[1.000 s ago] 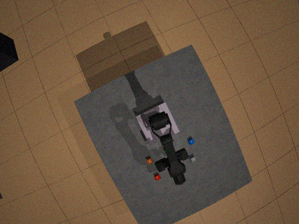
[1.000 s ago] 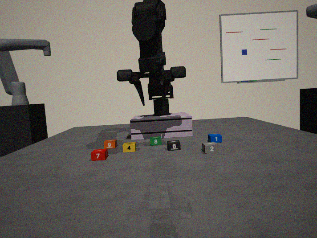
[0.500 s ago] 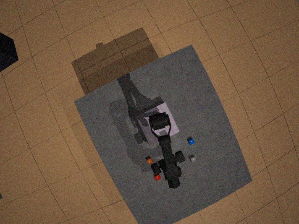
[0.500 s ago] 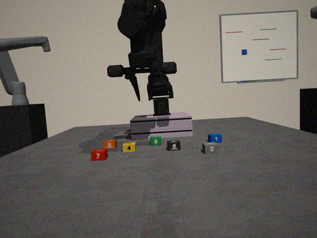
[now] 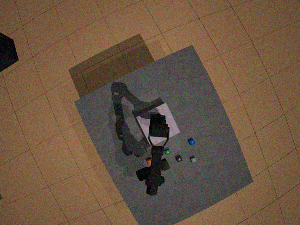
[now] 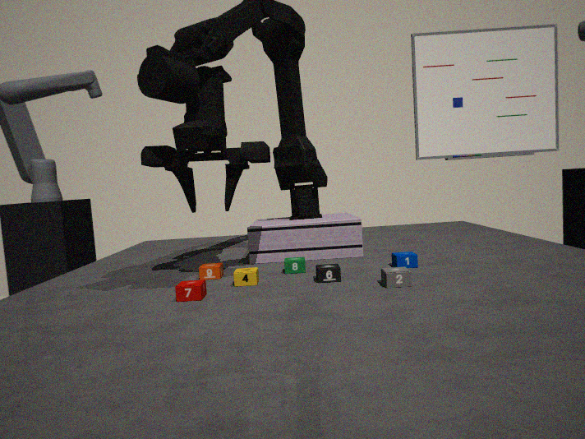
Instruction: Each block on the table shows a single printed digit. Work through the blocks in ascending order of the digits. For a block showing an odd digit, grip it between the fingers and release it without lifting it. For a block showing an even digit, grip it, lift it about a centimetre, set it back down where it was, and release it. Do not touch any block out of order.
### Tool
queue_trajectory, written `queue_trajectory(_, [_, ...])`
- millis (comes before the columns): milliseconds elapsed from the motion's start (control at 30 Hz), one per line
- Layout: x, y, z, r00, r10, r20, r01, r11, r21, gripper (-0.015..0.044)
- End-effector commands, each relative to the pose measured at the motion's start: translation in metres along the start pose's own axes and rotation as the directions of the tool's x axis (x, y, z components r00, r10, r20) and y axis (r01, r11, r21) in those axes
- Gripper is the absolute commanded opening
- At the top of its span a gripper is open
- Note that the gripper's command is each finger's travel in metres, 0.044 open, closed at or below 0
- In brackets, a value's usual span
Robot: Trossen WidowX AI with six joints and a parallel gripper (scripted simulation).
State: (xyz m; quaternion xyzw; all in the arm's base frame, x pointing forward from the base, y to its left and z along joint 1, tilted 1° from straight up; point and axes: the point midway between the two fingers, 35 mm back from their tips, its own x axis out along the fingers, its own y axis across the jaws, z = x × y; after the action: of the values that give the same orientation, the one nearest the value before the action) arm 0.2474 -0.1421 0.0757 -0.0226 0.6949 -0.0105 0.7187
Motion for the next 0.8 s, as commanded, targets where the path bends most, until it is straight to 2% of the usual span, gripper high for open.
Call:
queue_trajectory(0, [0.046, 0.003, -0.008, 0.999, 0.017, -0.037, -0.017, 1.000, -0.003, 0.0330])
queue_trajectory(100, [0.057, 0.004, -0.008, 0.999, 0.019, -0.029, -0.020, 1.000, -0.016, 0.0400])
queue_trajectory(767, [0.083, 0.004, -0.009, 0.999, 0.019, -0.029, -0.020, 1.000, -0.016, 0.0400])
